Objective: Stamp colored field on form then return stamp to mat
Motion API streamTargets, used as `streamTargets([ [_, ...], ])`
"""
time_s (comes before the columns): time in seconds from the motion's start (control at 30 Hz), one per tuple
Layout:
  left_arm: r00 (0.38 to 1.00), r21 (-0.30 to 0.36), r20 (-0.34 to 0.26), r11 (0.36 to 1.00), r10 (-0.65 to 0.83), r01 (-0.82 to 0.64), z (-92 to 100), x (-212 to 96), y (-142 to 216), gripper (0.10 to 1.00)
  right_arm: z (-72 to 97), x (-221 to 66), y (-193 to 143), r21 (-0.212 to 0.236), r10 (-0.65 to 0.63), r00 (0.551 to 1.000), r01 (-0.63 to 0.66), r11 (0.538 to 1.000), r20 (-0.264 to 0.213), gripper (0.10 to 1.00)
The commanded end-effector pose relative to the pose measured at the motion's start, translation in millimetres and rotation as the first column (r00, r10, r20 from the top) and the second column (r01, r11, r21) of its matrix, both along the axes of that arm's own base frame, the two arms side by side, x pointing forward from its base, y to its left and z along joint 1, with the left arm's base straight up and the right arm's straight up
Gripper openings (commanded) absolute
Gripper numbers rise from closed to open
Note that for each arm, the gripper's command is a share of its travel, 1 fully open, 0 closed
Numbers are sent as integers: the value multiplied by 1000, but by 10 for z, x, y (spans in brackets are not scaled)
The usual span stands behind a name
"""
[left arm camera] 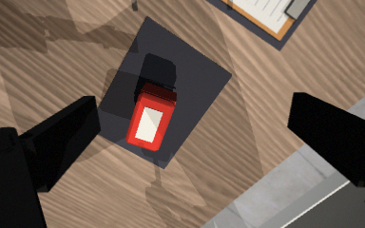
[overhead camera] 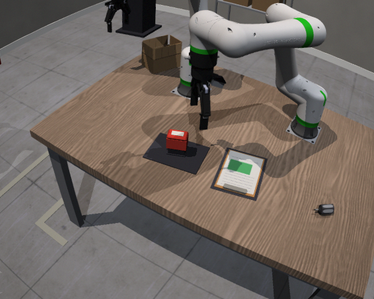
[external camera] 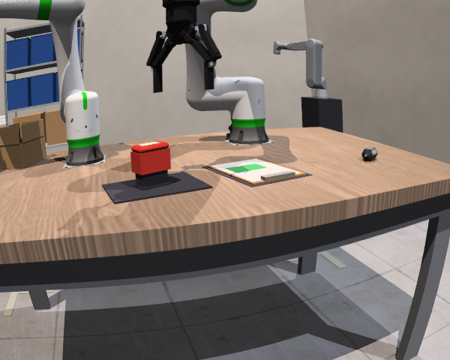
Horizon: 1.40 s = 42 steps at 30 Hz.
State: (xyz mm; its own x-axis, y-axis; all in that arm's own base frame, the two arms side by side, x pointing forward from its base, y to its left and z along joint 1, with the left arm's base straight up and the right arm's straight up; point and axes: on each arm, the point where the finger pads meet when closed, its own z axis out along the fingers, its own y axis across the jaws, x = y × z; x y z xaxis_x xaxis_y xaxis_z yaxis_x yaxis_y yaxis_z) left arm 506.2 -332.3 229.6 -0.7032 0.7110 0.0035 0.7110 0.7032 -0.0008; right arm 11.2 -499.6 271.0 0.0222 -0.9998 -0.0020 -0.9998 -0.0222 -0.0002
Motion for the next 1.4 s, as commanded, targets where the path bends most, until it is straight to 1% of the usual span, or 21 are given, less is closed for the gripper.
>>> streamTargets([
  [0.0,995,-3,4,995,99,-99,34,-34,210,1000,10,-2,-3,-2,0,1000,0,1000,0,1000],
  [0.1,983,-3,4,983,184,-184,45,-75,390,1000,10,-2,-3,-2,0,1000,0,1000,0,1000],
  [0.17,983,-3,4,983,184,-184,45,-75,390,1000,10,-2,-3,-2,0,1000,0,1000,0,1000],
  [0.3,954,-3,4,954,299,-299,52,-145,631,1000,10,-2,-3,-2,0,1000,0,1000,0,1000],
  [0.47,899,-4,4,899,438,-438,48,-253,921,1000,10,-2,-3,-2,0,1000,0,1000,0,1000],
  [0.67,812,-4,4,812,584,-584,26,-400,1233,1000,10,-2,-3,-2,0,1000,0,1000,0,1000],
  [0.73,812,-4,4,812,584,-584,26,-400,1233,1000,10,-2,-3,-2,0,1000,0,1000,0,1000],
  [0.97,700,-4,3,700,714,-714,-16,-572,1523,1000,10,-2,-3,-2,0,1000,0,1000,0,1000],
  [1.2,603,-4,3,603,798,-798,-59,-714,1724,1000,10,-2,-3,-2,0,1000,0,1000,0,1000],
  [1.23,592,-4,3,592,806,-806,-65,-730,1746,1000,10,-2,-3,-2,0,1000,0,1000,0,1000],
  [1.3,592,-4,3,592,806,-806,-65,-730,1746,1000,10,-2,-3,-2,0,1000,0,1000,0,1000],
  [1.37,571,-4,3,571,821,-821,-75,-759,1784,1000,10,-2,-3,-2,0,1000,0,1000,0,1000],
])
